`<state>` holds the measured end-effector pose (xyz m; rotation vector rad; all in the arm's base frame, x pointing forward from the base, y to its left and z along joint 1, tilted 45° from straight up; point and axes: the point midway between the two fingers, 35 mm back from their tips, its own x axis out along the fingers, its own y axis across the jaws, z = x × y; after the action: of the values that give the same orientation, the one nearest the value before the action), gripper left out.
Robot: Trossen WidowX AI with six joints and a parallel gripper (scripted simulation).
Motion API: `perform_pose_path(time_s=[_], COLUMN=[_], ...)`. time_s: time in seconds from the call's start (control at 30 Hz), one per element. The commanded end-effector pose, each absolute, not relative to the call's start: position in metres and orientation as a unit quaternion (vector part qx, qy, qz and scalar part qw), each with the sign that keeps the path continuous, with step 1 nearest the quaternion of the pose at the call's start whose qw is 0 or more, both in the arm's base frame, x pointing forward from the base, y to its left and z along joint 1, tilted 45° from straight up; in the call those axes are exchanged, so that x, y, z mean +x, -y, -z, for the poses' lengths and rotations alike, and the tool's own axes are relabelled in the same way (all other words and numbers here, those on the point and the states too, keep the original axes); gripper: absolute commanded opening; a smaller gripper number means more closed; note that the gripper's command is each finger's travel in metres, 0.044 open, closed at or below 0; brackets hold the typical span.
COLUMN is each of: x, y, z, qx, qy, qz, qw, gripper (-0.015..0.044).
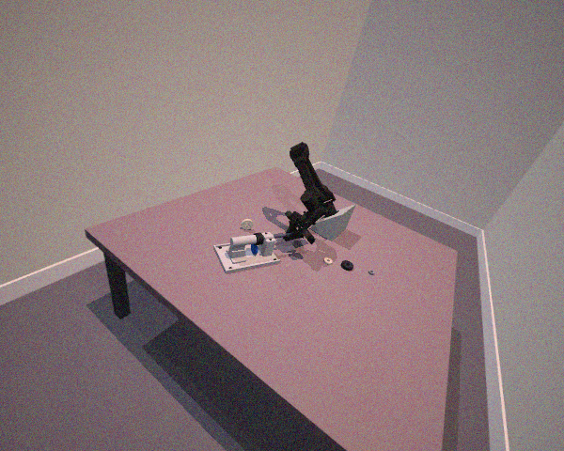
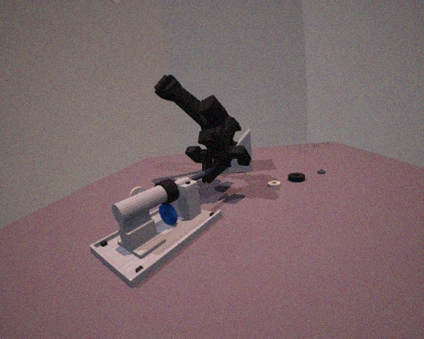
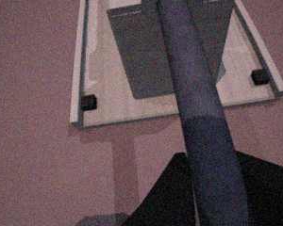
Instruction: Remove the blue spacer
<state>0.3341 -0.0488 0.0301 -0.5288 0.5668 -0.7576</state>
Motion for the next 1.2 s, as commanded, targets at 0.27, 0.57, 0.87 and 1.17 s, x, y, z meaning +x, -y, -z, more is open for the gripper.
perform_pose_path(time_s=[0.27,0.57,0.87,1.17], x=[0.3390,0.3412,0.3435,0.3457], y=[0.0495,0.0505,0.0515,0.0524], z=[-0.0322,-0.0331,-0.0339,-0.0348], qx=[-0.251,-0.251,-0.251,-0.251], qy=[-0.268,-0.268,-0.268,-0.268], qz=[0.360,0.360,0.360,0.360], qw=[0.858,0.858,0.858,0.858], gripper=[0.0000,0.0000,0.0000,0.0000])
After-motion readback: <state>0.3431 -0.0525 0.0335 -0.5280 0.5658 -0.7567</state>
